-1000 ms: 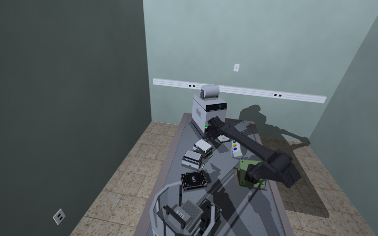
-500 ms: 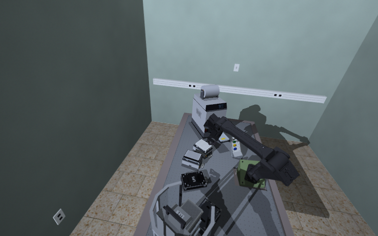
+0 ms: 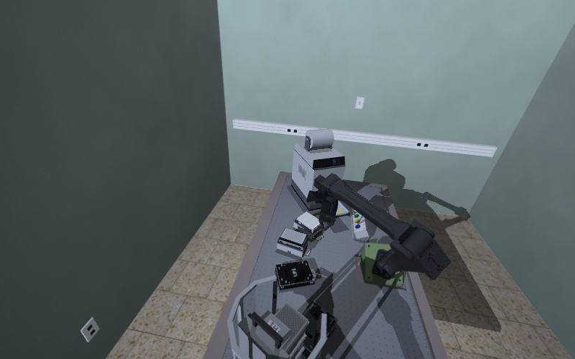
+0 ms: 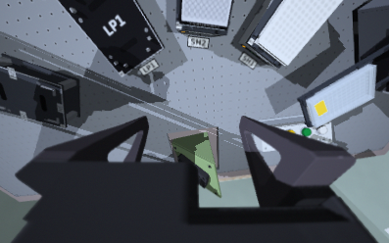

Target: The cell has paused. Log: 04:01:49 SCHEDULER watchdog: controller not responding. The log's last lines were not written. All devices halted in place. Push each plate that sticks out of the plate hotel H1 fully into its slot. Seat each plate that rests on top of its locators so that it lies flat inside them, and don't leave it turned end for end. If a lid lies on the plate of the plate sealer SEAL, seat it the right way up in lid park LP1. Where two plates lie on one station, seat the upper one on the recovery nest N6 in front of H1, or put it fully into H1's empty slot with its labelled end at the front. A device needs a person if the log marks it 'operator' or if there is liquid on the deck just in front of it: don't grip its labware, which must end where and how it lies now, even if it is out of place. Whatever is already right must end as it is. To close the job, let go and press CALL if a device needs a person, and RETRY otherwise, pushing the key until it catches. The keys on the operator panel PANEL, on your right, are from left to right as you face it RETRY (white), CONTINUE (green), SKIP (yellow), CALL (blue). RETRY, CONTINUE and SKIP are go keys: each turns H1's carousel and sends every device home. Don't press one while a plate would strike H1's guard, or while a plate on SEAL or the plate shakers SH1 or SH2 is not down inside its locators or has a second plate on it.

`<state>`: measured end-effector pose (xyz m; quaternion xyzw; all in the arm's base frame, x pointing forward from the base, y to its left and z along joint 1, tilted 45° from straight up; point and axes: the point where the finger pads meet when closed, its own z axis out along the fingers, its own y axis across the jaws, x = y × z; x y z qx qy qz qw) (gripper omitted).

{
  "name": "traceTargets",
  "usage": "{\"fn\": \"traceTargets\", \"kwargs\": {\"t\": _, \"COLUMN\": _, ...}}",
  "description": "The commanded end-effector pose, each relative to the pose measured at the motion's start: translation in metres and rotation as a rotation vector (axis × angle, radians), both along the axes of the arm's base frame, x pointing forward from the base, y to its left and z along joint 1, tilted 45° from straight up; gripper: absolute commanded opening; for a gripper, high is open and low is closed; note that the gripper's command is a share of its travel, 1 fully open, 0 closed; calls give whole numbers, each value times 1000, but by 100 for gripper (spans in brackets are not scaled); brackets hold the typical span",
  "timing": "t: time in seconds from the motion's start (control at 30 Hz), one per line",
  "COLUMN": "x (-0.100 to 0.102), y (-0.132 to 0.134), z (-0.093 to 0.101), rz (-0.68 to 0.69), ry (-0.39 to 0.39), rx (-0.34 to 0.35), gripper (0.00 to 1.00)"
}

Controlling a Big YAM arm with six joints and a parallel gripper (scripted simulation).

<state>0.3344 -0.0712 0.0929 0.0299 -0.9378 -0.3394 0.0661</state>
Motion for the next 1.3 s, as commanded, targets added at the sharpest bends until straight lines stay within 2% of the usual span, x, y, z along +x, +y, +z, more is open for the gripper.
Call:
{"fn": "traceTargets", "kwargs": {"t": 0.0, "x": 19, "y": 2, "z": 13, "rz": 95, "ry": -63, "rx": 14, "gripper": 100}}
{"fn": "traceTargets", "kwargs": {"t": 0.07, "x": 16, "y": 7, "z": 18, "rz": 138, "ry": -56, "rx": 65, "gripper": 100}}
{"fn": "traceTargets", "kwargs": {"t": 0.2, "x": 13, "y": 14, "z": 32, "rz": 145, "ry": -75, "rx": 58, "gripper": 100}}
{"fn": "traceTargets", "kwargs": {"t": 1.27, "x": 15, "y": 13, "z": 29, "rz": 145, "ry": -78, "rx": 56, "gripper": 100}}
